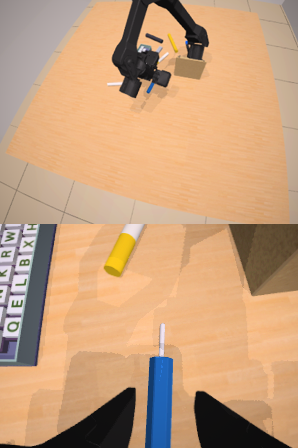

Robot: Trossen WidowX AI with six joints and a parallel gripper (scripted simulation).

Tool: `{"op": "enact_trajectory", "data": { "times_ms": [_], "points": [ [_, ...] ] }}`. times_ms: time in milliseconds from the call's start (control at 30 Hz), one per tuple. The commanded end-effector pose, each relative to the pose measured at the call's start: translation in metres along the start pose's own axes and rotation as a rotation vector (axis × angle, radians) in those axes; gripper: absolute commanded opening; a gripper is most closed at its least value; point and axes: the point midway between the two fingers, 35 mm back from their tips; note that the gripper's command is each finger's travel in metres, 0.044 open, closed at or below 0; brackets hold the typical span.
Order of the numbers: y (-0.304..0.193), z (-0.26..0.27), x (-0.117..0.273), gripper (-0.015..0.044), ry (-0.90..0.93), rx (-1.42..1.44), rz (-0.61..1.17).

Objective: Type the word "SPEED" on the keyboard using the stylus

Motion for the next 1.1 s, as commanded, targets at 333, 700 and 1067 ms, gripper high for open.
{"op": "enact_trajectory", "data": {
  "times_ms": [333,700,1067],
  "points": [
    [-0.006,0.001,-0.011,0.015,0.003,0.0,-0.003],
    [-0.01,0.002,-0.019,0.015,0.003,0.0,-0.003],
    [-0.015,0.003,-0.027,0.015,0.003,0.0,-0.004]
  ]
}}
Point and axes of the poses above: the point midway between the two fingers, 35 mm back from their tips, its own x axis back along the fingers, its own z axis across the jaws, y = z × x, and after that the axes turned 8 degrees about x, right-handed
